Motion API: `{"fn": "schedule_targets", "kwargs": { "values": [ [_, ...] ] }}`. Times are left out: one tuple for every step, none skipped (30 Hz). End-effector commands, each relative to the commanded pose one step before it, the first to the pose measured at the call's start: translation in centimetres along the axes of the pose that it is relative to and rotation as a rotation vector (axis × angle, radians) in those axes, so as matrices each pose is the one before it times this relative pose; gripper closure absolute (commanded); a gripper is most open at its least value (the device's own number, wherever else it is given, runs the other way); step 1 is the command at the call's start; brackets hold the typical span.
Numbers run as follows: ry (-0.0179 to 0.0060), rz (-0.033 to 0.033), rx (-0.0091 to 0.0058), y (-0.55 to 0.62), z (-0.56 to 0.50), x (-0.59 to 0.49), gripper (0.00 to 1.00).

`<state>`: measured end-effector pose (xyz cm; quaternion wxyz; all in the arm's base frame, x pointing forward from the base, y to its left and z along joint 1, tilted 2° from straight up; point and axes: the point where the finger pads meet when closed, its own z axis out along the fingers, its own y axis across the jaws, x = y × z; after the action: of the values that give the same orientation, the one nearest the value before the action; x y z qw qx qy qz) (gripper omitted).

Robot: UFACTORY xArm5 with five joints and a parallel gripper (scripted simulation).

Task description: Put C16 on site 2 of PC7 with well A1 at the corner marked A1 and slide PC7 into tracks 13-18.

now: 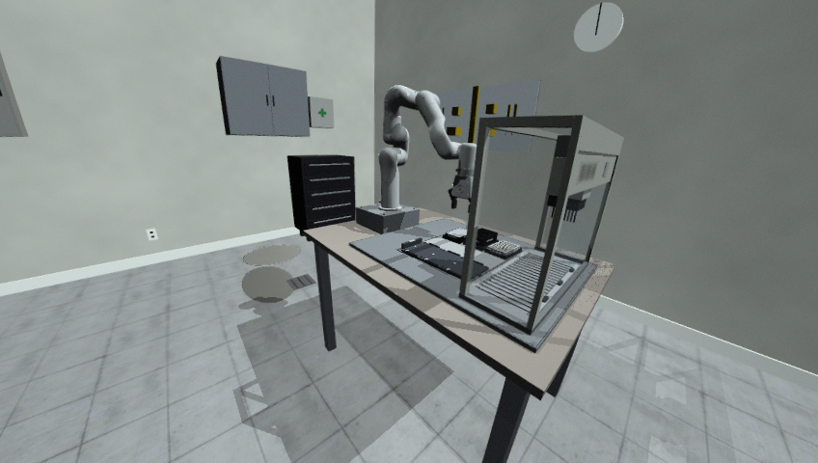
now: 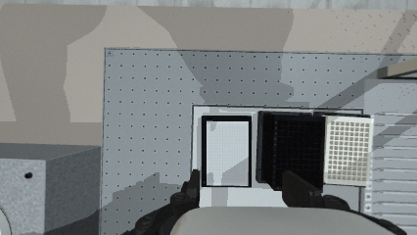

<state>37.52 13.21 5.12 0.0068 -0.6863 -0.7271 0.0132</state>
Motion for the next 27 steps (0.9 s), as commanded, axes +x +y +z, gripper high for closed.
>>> {"fn": "schedule_targets", "kwargs": {
  "values": [
    [0.00145, -0.00636, -0.00530, 0.182, 0.034, 0.179, 0.00],
    [0.00000, 0.00000, 0.00000, 0.000, 0.000, 0.000, 0.00],
    [0.00000, 0.00000, 0.00000, 0.000, 0.000, 0.000, 0.00],
    [0.00000, 0.00000, 0.00000, 0.000, 0.000, 0.000, 0.00],
    [0.00000, 0.00000, 0.00000, 0.000, 0.000, 0.000, 0.00],
    [0.00000, 0.00000, 0.00000, 0.000, 0.000, 0.000, 0.00],
    [0.00000, 0.00000, 0.00000, 0.000, 0.000, 0.000, 0.00],
    [0.00000, 0.00000, 0.00000, 0.000, 0.000, 0.000, 0.00],
    [0.00000, 0.00000, 0.00000, 0.000, 0.000, 0.000, 0.00],
    [0.00000, 0.00000, 0.00000, 0.000, 0.000, 0.000, 0.00],
    [0.00000, 0.00000, 0.00000, 0.000, 0.000, 0.000, 0.00],
    [0.00000, 0.00000, 0.00000, 0.000, 0.000, 0.000, 0.00],
    [0.00000, 0.00000, 0.00000, -0.001, 0.167, 0.001, 0.00],
    [0.00000, 0.00000, 0.00000, -0.001, 0.167, 0.001, 0.00],
    [0.00000, 0.00000, 0.00000, -0.001, 0.167, 0.001, 0.00],
    [0.00000, 0.00000, 0.00000, -0.001, 0.167, 0.001, 0.00],
    [0.00000, 0.00000, 0.00000, -0.001, 0.167, 0.001, 0.00],
    [0.00000, 0.00000, 0.00000, -0.001, 0.167, 0.001, 0.00],
    [0.00000, 0.00000, 0.00000, -0.001, 0.167, 0.001, 0.00],
    [0.00000, 0.00000, 0.00000, -0.001, 0.167, 0.001, 0.00],
    [0.00000, 0.00000, 0.00000, -0.001, 0.167, 0.001, 0.00],
    [0.00000, 0.00000, 0.00000, -0.001, 0.167, 0.001, 0.00],
    [0.00000, 0.00000, 0.00000, -0.001, 0.167, 0.001, 0.00],
    [0.00000, 0.00000, 0.00000, -0.001, 0.167, 0.001, 0.00],
    [0.00000, 0.00000, 0.00000, -0.001, 0.167, 0.001, 0.00],
    [0.00000, 0.00000, 0.00000, -0.001, 0.167, 0.001, 0.00],
    [0.00000, 0.00000, 0.00000, 0.000, 0.000, 0.000, 0.00]
  ]
}}
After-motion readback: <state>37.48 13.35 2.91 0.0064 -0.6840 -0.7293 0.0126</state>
